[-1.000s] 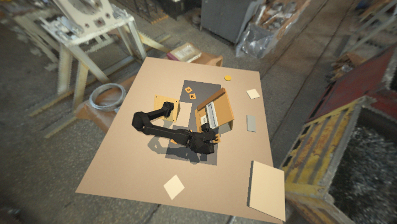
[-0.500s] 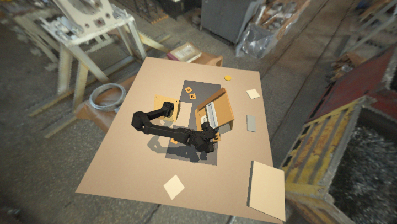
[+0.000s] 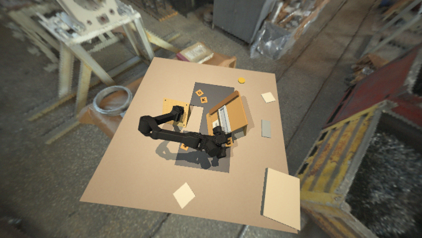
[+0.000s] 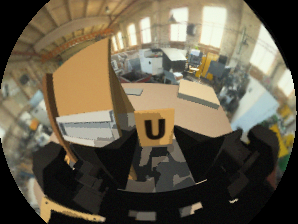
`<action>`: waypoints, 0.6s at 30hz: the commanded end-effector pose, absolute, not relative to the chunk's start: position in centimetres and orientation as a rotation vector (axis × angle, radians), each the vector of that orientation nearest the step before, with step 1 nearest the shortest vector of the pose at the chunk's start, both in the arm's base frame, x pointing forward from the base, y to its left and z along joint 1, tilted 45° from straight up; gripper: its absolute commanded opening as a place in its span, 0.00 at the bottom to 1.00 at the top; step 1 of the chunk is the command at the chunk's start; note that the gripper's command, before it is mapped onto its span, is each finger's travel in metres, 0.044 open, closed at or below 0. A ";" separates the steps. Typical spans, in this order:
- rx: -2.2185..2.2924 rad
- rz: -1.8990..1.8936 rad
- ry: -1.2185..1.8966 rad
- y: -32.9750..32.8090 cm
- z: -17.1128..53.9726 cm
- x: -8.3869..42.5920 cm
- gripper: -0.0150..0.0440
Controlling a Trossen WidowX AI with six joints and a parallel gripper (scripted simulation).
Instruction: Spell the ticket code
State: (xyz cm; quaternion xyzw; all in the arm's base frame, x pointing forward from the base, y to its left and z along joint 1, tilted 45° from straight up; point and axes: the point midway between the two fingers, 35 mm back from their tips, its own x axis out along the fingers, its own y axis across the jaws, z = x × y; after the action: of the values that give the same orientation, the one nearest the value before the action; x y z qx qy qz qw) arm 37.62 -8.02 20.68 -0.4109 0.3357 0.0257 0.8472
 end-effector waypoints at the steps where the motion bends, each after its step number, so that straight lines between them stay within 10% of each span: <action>1: -0.863 0.052 0.713 -7.9 20.3 37.5 0.25; 18: -0.863 0.052 0.714 -7.4 19.8 37.2 0.25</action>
State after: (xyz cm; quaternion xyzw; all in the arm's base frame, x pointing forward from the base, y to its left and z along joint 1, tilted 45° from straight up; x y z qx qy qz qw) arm 37.35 -7.43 20.05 -0.4107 0.3359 0.0259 0.8473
